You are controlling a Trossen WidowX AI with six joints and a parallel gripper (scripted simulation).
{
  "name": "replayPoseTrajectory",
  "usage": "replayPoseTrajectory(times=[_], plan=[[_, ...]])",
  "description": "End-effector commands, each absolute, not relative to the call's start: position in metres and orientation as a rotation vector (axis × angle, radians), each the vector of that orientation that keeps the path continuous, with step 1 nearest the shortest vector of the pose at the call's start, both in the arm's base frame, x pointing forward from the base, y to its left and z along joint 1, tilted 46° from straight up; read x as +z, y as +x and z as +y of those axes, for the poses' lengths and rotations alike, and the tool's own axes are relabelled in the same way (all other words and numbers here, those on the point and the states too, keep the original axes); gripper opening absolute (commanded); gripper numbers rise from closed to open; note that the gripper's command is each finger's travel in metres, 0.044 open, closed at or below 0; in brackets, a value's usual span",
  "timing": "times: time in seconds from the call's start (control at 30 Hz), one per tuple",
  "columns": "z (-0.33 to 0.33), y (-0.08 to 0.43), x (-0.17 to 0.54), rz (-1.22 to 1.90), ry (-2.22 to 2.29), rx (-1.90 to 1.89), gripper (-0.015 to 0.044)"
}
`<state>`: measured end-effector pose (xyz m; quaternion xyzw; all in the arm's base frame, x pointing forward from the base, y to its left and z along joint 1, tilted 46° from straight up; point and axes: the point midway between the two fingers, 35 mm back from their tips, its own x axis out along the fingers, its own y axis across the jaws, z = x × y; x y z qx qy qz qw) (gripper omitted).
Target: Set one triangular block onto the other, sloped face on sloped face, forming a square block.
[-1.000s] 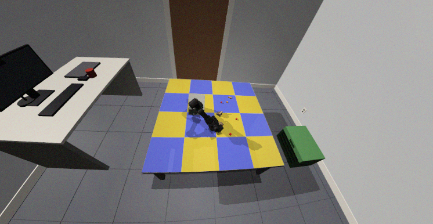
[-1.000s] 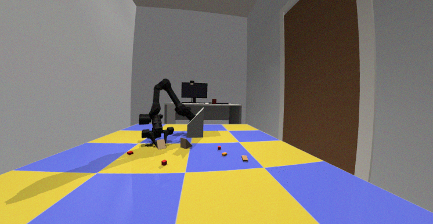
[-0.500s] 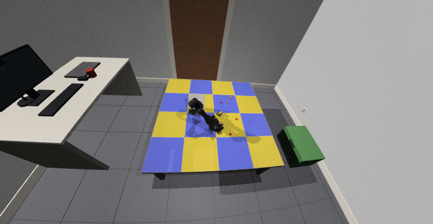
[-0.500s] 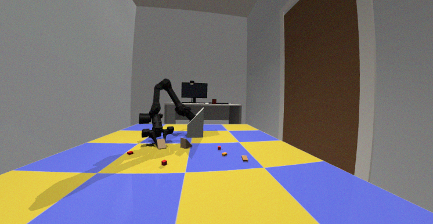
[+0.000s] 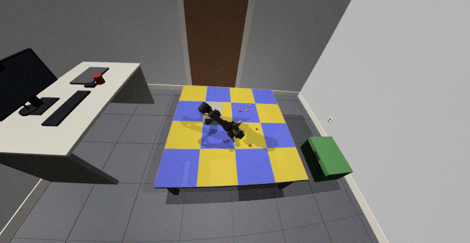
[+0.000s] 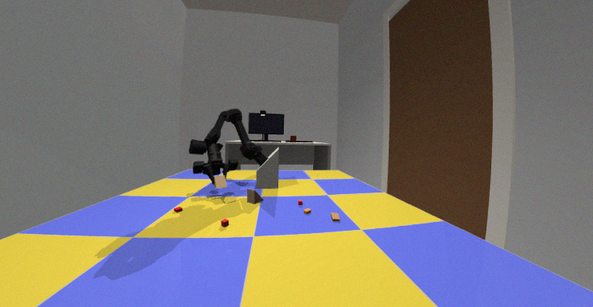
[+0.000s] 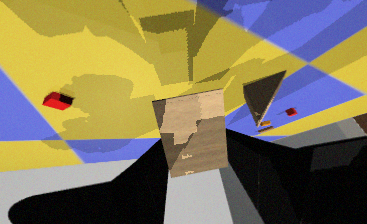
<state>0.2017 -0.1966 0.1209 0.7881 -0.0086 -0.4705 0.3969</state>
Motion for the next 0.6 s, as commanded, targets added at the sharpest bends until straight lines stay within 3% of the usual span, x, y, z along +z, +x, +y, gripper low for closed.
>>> replayPoseTrajectory(times=[0.0,0.57], plan=[[-0.1795,0.2019,0.1366,-0.027,2.0,-1.188,0.0],[-0.176,0.2026,0.1315,0.11,1.811,-1.267,0.0]])
